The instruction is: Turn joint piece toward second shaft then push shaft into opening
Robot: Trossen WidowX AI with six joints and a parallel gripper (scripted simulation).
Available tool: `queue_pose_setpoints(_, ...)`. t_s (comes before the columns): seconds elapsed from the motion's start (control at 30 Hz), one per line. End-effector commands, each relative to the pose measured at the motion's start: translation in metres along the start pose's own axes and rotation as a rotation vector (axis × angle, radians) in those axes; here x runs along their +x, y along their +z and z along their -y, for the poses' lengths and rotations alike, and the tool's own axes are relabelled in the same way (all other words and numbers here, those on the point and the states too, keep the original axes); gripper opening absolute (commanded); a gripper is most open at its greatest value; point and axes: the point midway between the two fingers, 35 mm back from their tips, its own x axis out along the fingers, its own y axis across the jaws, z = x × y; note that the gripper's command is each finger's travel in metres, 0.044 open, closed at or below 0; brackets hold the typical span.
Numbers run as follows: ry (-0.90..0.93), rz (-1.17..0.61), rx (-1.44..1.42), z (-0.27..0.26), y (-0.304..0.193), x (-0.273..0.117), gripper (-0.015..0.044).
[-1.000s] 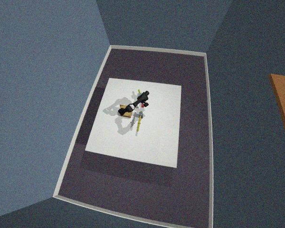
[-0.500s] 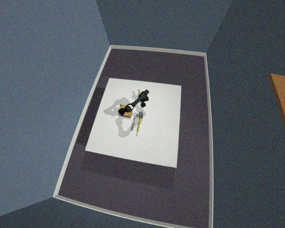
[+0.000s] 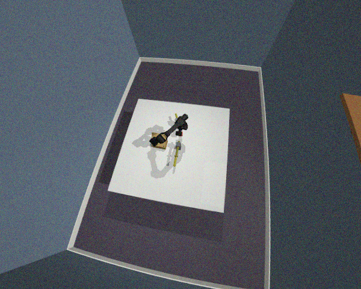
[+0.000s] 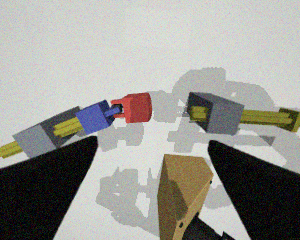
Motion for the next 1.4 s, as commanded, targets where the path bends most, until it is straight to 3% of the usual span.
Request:
queue_pose_setpoints(0.0, -0.009, -0.009, 0.015, 0.039, 0.009, 0.020, 0.0440)
queue_pose_setpoints(0.33, -0.016, -0.009, 0.036, 0.059, 0.010, 0.032, 0.0440)
queue_pose_setpoints(1.37, -0.076, 0.039, 0.918, 0.057, 0.009, 0.046, 0.0440)
